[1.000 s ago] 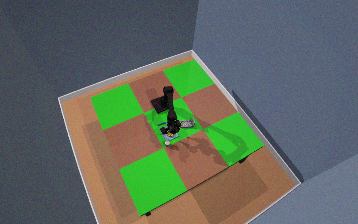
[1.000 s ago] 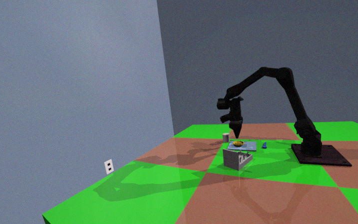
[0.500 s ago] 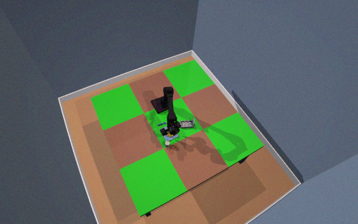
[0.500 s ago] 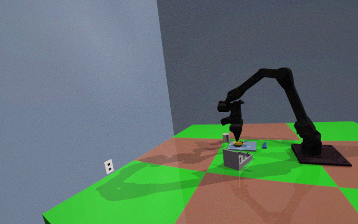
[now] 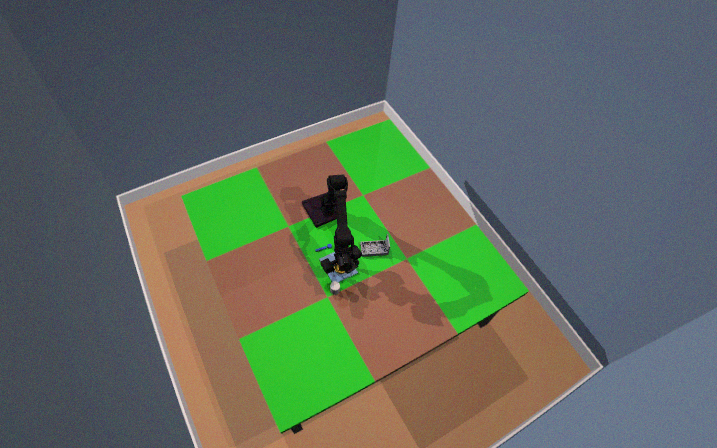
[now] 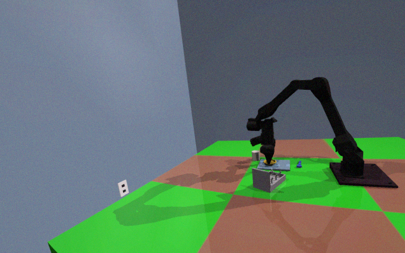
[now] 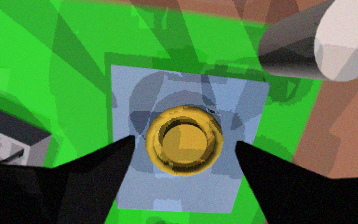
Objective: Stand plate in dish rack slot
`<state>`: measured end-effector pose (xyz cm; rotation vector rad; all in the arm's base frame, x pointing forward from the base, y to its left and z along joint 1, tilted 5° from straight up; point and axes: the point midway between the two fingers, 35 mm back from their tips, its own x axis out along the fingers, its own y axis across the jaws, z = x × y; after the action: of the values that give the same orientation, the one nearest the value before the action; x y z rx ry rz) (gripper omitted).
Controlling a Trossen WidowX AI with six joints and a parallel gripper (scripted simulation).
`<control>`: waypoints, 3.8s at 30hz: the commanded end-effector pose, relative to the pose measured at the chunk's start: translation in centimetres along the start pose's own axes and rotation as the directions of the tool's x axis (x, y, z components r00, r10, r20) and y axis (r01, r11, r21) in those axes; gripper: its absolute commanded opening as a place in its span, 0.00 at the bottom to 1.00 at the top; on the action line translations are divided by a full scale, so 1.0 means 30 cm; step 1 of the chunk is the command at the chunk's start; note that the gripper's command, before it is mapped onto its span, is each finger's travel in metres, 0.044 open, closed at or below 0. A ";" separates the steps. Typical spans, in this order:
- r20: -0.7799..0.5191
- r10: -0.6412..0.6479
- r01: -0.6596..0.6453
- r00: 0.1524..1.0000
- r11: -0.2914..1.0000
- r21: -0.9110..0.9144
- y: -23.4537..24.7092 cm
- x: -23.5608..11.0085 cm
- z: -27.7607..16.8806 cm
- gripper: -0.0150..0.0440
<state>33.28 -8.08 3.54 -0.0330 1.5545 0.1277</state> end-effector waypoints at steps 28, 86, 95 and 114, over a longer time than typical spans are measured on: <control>-0.007 0.009 -0.009 1.000 1.000 0.006 0.002 0.040 -0.004 0.59; 0.000 0.011 -0.011 1.000 0.967 0.255 0.206 -0.538 -0.049 0.25; -0.010 0.017 -0.011 1.000 0.904 0.427 0.346 -0.528 -0.154 0.25; 0.000 0.304 -0.303 0.953 0.950 0.078 0.393 -0.375 -0.120 0.25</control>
<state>28.17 2.31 16.35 0.2719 1.5757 0.2213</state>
